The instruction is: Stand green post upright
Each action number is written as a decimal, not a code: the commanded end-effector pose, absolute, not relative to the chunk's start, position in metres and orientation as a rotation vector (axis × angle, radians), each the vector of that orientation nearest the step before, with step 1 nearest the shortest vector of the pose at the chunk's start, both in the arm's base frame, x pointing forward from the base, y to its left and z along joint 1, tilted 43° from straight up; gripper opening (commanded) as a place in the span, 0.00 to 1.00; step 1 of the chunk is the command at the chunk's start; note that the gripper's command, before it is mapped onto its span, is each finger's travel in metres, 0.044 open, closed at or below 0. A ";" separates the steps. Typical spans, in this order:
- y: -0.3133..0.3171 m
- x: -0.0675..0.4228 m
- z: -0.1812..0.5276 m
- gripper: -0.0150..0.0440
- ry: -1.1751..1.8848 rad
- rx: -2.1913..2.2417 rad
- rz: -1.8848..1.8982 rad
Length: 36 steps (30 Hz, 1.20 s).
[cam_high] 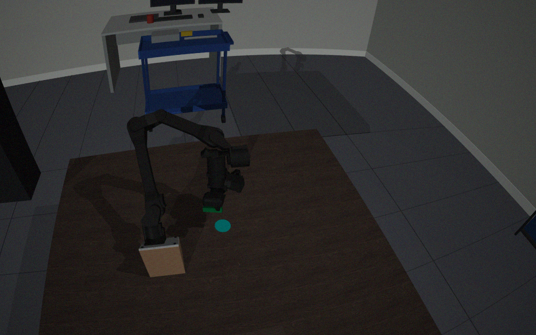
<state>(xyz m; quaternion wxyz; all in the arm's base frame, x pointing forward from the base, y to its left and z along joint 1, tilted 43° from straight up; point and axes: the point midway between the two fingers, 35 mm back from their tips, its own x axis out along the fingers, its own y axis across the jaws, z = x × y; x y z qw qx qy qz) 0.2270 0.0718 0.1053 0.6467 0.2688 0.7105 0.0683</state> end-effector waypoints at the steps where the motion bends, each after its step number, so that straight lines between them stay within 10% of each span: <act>1: 0.072 0.225 0.102 0.29 1.610 0.592 0.131; 36: 0.072 0.220 0.087 0.29 1.508 0.434 -0.025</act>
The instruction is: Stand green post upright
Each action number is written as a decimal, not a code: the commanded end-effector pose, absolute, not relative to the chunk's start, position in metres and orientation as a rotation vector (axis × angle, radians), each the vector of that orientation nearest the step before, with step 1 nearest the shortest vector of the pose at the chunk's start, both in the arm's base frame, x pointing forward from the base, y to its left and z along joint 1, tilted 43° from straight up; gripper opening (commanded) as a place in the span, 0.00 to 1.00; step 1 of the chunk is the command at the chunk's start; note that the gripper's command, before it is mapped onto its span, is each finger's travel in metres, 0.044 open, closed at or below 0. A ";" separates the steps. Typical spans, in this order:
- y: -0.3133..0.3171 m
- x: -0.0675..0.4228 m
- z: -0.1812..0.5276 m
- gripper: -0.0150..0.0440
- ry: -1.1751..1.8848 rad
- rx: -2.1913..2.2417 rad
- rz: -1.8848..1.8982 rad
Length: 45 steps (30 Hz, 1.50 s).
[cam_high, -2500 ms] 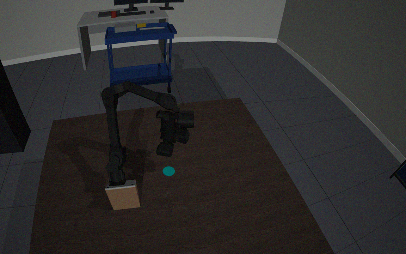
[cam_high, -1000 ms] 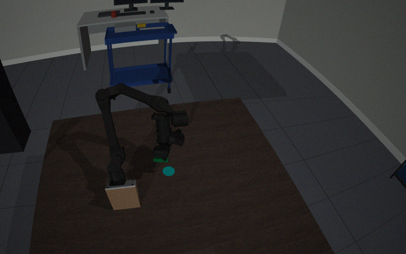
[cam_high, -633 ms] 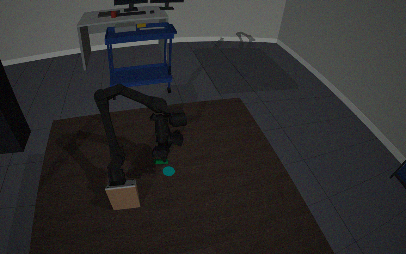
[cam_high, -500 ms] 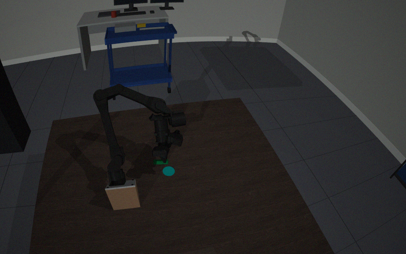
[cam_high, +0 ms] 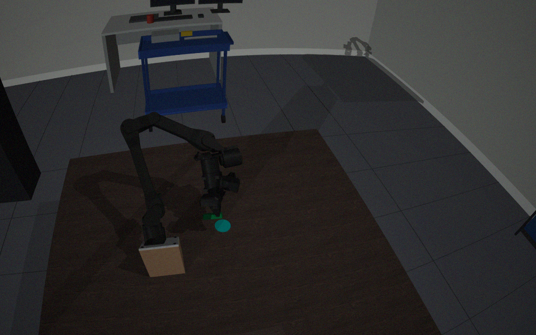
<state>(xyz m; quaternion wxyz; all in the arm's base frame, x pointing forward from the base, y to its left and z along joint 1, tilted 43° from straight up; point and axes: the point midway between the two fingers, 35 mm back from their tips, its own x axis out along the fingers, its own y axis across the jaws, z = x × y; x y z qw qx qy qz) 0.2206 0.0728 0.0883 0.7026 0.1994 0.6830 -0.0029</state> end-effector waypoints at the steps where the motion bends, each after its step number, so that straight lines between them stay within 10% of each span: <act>1: 0.072 0.220 0.086 0.29 1.504 0.431 -0.029; 45: 0.072 0.221 0.079 0.29 1.279 0.324 -0.184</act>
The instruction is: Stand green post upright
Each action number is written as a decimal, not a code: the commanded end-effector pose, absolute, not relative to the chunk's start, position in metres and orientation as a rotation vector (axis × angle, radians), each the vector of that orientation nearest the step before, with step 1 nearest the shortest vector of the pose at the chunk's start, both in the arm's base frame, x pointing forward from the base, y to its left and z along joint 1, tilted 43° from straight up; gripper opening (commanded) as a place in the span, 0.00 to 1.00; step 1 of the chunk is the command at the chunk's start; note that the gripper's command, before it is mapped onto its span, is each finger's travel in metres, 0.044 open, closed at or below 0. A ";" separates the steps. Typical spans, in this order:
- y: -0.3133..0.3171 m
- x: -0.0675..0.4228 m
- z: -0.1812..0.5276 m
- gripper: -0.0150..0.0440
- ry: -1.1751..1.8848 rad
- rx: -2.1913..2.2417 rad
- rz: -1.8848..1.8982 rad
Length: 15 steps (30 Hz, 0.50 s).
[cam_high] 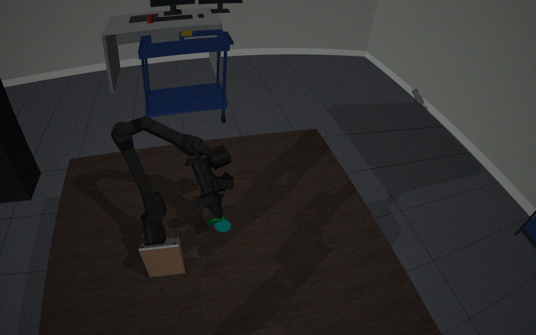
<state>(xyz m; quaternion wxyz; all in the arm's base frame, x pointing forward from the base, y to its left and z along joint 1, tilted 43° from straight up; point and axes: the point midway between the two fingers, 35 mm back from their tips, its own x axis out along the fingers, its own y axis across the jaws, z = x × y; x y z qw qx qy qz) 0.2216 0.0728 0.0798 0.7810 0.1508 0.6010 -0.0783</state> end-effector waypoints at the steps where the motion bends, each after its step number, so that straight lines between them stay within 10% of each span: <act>1: 0.072 0.221 0.079 0.29 1.273 0.322 -0.187; 15: 0.072 0.223 0.080 0.29 1.187 0.312 -0.223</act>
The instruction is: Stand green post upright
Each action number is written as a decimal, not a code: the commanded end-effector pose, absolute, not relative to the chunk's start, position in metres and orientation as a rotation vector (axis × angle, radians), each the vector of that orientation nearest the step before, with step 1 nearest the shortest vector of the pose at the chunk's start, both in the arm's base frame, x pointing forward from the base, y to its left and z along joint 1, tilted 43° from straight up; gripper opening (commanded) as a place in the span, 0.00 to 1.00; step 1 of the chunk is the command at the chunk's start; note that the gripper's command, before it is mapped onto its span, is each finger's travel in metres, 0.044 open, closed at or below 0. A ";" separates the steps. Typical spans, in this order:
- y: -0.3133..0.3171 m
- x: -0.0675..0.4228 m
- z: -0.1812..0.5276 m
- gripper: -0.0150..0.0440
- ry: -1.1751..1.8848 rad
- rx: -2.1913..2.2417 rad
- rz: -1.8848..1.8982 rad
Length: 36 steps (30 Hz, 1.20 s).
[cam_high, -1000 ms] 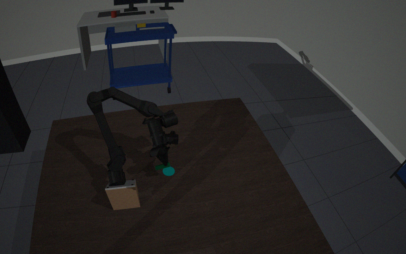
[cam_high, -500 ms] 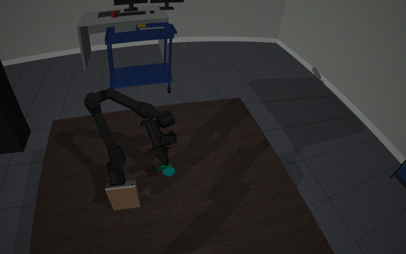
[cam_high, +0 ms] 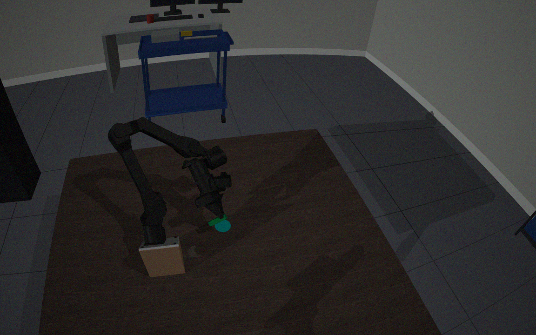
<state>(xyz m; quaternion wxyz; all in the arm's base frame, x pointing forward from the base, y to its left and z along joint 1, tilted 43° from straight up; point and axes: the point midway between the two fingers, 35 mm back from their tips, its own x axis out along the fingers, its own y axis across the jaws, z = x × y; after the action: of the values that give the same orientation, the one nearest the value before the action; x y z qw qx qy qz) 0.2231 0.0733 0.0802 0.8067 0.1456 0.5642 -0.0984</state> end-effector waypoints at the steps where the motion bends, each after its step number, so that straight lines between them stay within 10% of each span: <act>1: 0.072 0.223 0.080 0.29 1.180 0.312 -0.226; 36: 0.075 0.226 0.087 0.29 0.946 0.334 -0.290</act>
<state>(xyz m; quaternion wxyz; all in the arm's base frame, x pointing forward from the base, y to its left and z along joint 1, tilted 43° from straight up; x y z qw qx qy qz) 0.2263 0.0759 0.0866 0.8625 0.1564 0.4622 -0.1340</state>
